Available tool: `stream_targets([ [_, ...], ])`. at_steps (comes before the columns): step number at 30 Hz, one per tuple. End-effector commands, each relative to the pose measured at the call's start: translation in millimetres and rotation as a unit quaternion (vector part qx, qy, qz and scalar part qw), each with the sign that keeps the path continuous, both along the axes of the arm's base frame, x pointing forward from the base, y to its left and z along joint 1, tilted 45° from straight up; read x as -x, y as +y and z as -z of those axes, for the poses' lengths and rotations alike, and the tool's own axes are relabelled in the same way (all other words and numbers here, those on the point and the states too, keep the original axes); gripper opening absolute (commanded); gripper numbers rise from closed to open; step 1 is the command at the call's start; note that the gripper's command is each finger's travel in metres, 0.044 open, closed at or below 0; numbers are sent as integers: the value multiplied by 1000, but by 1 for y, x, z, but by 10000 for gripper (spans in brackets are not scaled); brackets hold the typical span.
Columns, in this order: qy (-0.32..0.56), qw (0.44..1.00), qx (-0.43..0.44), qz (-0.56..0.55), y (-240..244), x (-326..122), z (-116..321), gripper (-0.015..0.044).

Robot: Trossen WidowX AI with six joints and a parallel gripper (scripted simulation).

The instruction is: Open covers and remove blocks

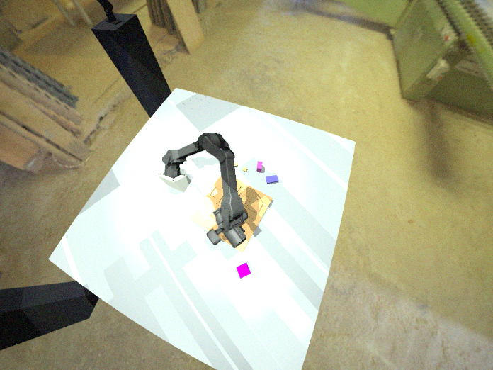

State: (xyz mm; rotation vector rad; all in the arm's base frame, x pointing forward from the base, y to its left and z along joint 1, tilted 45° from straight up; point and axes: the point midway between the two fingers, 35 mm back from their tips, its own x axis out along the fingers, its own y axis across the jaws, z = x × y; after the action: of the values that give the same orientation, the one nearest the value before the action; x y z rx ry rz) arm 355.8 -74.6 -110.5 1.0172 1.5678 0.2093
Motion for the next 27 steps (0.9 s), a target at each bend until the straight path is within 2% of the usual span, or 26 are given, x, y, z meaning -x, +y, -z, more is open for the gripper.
stream_targets([
  [1, 4, 1000, -2, 1, 2, 2, 1, 0],
  [27, 10, 1000, -2, 7, -8, 1, -9, 0],
])
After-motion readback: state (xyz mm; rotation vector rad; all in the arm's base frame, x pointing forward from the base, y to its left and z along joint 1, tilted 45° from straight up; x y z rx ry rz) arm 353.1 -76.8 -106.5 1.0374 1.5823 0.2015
